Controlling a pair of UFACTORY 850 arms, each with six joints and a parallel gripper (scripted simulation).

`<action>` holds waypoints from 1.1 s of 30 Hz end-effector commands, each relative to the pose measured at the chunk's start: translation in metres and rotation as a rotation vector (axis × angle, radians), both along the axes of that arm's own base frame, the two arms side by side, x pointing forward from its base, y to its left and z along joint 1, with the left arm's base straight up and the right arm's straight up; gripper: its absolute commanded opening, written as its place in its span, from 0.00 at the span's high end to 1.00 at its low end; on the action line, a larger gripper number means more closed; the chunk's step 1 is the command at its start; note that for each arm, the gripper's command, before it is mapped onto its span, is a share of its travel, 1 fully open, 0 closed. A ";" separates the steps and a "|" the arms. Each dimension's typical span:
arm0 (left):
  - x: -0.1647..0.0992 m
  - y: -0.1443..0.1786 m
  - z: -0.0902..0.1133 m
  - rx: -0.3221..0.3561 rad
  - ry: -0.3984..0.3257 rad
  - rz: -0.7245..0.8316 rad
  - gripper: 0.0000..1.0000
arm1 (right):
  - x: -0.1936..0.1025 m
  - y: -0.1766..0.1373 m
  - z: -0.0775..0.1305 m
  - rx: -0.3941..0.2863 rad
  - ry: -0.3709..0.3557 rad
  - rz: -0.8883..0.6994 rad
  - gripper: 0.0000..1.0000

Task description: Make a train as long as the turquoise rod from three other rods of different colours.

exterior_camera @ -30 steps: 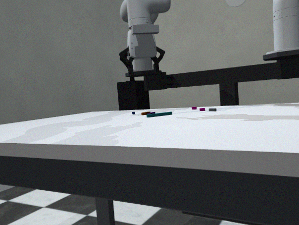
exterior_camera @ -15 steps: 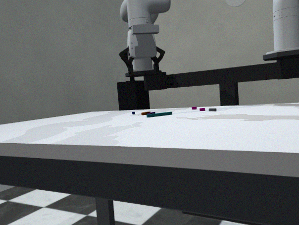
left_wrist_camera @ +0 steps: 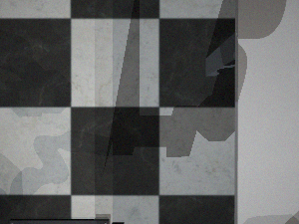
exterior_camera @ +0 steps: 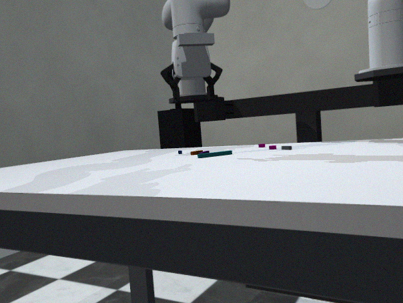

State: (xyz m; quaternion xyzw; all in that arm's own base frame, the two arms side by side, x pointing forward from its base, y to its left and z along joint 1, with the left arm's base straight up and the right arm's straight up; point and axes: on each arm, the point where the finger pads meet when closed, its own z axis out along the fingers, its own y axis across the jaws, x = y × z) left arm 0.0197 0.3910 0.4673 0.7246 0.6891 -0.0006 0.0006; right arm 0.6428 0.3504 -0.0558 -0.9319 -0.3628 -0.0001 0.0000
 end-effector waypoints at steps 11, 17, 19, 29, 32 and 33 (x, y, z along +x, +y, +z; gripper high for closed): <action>0.000 0.000 0.001 0.002 0.000 0.000 0.00 | 0.001 0.001 0.001 0.001 -0.002 0.000 0.00; 0.000 0.000 0.001 0.002 0.000 0.000 0.00 | 0.001 0.001 0.001 0.001 -0.002 0.000 0.00; 0.000 0.000 0.001 0.002 0.000 0.000 0.00 | 0.001 0.001 0.001 0.001 -0.002 0.000 0.00; 0.000 0.000 0.001 0.002 0.000 0.000 0.00 | -0.014 -0.021 -0.015 0.001 -0.002 0.008 0.00; 0.000 0.000 0.001 0.002 0.000 0.000 0.00 | -0.038 -0.052 -0.035 0.001 -0.002 0.019 0.00; 0.000 0.000 0.001 0.002 0.000 0.000 0.00 | -0.043 -0.058 -0.039 0.001 -0.002 0.021 0.00</action>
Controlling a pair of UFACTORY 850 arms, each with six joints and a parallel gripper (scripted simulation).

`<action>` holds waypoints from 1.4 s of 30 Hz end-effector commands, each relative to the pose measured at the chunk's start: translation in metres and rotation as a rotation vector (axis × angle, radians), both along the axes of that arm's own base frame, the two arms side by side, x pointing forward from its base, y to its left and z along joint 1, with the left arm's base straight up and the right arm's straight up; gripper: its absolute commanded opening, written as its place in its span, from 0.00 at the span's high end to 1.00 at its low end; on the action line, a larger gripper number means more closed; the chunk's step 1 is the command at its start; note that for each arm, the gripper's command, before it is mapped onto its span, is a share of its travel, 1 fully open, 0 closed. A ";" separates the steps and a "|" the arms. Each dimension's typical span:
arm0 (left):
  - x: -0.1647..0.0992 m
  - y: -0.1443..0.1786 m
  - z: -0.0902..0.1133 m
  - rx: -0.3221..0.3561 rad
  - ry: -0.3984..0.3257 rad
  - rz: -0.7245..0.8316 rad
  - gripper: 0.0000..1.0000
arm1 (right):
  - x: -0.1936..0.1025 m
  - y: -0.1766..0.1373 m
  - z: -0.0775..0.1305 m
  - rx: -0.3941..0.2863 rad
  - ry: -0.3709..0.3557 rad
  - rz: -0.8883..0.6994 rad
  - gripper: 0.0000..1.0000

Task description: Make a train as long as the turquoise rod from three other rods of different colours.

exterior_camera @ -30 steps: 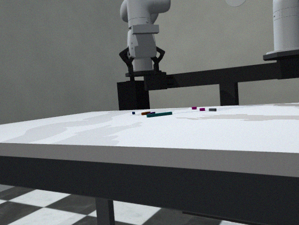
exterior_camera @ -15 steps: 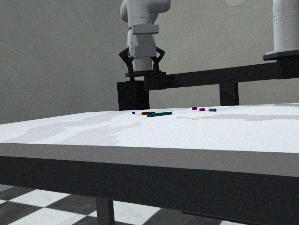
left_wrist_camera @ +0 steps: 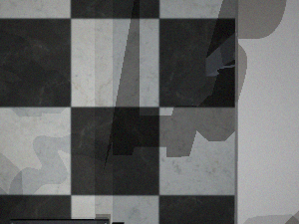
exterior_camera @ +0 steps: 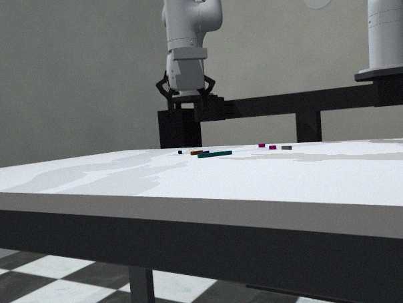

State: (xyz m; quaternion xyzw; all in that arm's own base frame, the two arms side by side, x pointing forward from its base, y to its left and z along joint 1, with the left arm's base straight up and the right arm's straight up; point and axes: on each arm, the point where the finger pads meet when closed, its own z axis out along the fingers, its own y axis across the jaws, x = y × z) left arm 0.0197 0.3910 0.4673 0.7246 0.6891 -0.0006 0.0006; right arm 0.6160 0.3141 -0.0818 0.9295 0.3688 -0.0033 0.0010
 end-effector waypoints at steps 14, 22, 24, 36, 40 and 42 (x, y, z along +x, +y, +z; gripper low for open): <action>0.000 0.000 0.001 0.002 0.000 0.000 0.00 | -0.088 -0.091 -0.045 0.005 -0.007 0.032 0.00; 0.000 0.000 0.001 0.002 0.000 0.000 0.00 | -0.088 -0.091 -0.045 0.005 -0.007 0.032 0.74; 0.000 0.000 0.001 0.002 0.000 0.000 0.00 | -0.088 -0.091 -0.045 0.005 -0.007 0.032 0.74; 0.000 0.000 0.001 0.002 0.000 0.000 0.00 | -0.088 -0.091 -0.045 0.005 -0.007 0.032 0.74; 0.000 0.000 0.001 0.002 0.000 0.000 0.00 | -0.088 -0.091 -0.045 0.005 -0.007 0.032 0.74; 0.000 0.000 0.001 0.002 0.000 0.000 0.00 | -0.088 -0.091 -0.046 0.005 -0.007 0.032 0.74</action>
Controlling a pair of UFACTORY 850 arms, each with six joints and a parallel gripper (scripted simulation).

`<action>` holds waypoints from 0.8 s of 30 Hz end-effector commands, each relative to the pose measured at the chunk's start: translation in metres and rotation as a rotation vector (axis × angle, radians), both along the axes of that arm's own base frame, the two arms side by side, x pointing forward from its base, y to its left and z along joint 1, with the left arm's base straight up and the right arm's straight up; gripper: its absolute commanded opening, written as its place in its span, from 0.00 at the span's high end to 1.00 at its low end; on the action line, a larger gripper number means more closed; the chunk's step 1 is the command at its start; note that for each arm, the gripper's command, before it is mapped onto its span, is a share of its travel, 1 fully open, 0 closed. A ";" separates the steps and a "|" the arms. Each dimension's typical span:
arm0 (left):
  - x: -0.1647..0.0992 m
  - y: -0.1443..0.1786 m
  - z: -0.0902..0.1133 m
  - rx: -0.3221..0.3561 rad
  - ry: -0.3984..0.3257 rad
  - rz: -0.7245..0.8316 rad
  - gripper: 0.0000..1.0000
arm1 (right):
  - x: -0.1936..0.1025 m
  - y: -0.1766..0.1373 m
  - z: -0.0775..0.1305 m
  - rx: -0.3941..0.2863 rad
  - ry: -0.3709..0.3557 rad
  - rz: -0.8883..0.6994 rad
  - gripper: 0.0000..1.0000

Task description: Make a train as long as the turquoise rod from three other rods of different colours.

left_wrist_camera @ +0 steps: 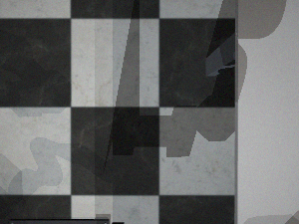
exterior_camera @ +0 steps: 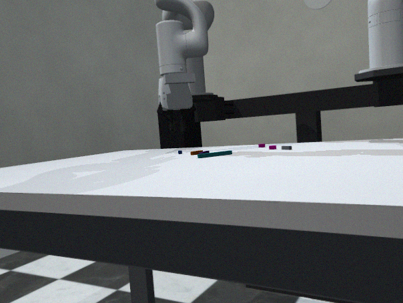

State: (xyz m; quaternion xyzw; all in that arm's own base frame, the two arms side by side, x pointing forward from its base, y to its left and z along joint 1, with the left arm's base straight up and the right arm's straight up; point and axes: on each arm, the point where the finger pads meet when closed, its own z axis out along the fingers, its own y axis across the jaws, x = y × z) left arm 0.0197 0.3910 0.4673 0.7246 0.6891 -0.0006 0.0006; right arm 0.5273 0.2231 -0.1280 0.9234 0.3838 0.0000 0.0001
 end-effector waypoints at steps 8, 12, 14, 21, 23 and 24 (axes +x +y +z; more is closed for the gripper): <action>0.000 0.000 0.001 0.002 0.000 0.000 0.00 | 0.001 0.000 -0.003 0.001 -0.002 0.000 0.74; 0.000 0.000 0.001 0.002 0.000 0.000 0.00 | 0.001 0.000 -0.007 0.001 -0.002 0.000 0.74; 0.000 0.000 0.001 0.002 0.000 0.000 0.00 | 0.001 0.000 -0.010 0.001 -0.002 0.000 0.74; 0.000 0.000 0.001 0.002 0.000 0.000 0.00 | 0.001 0.000 -0.019 0.001 -0.002 0.000 0.74; 0.000 0.000 0.001 0.002 0.000 0.000 0.00 | 0.001 0.000 -0.020 0.001 -0.002 0.000 0.74; 0.000 0.000 0.001 0.002 0.000 0.000 0.00 | 0.001 0.000 -0.022 0.001 -0.002 0.000 0.74</action>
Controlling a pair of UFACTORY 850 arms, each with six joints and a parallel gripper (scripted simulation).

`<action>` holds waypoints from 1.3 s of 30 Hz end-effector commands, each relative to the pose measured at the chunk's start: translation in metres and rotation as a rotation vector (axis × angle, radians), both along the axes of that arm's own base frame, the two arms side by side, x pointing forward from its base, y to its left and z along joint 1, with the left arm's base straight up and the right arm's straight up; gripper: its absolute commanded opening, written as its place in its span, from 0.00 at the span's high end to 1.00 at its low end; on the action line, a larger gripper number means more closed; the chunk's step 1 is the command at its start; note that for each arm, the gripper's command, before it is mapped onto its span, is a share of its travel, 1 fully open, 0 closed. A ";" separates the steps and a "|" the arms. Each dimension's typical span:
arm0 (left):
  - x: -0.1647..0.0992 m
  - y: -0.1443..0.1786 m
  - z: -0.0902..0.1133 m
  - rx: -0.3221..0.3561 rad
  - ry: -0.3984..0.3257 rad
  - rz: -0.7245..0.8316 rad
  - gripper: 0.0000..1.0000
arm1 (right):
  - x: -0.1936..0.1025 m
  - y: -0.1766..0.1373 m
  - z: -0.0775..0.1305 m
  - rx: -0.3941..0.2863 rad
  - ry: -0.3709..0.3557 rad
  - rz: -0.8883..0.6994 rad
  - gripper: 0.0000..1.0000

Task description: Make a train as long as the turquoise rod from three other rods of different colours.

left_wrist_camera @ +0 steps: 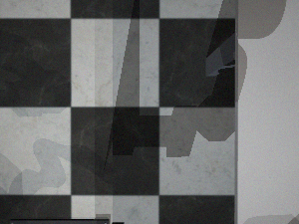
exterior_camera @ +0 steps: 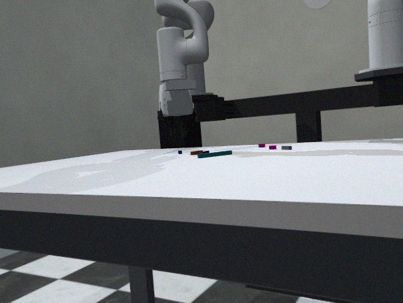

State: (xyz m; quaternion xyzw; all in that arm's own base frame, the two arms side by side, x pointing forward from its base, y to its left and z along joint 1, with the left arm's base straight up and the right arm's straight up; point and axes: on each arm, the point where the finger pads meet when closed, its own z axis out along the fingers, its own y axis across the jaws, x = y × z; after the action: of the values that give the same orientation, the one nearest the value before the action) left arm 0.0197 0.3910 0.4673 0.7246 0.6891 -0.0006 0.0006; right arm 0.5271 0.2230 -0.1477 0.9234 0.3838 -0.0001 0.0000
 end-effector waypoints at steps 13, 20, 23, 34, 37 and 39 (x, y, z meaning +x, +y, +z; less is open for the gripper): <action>0.000 0.000 0.001 0.002 0.000 0.000 0.00 | 0.001 0.001 -0.022 0.001 -0.002 0.000 0.74; 0.000 0.000 0.001 0.002 0.000 0.000 0.00 | 0.001 0.001 -0.027 0.001 -0.002 0.000 0.74; 0.000 0.000 0.001 0.002 0.000 0.000 0.00 | 0.001 0.001 -0.029 0.001 -0.002 0.000 0.74; 0.000 0.000 0.001 0.002 0.000 0.000 0.00 | 0.001 0.001 -0.031 0.001 -0.002 0.000 0.74; 0.000 0.000 0.001 0.002 0.000 0.000 0.00 | 0.001 0.001 -0.031 0.001 -0.002 0.000 0.74; 0.000 0.000 0.001 0.002 0.000 0.000 0.00 | 0.001 0.001 -0.031 0.001 -0.002 0.000 0.74</action>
State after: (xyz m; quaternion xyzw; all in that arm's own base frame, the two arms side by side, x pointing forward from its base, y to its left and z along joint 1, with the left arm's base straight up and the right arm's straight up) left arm 0.0197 0.3910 0.4673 0.7246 0.6891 -0.0006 0.0006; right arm 0.5273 0.2231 -0.1796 0.9234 0.3838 0.0000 0.0000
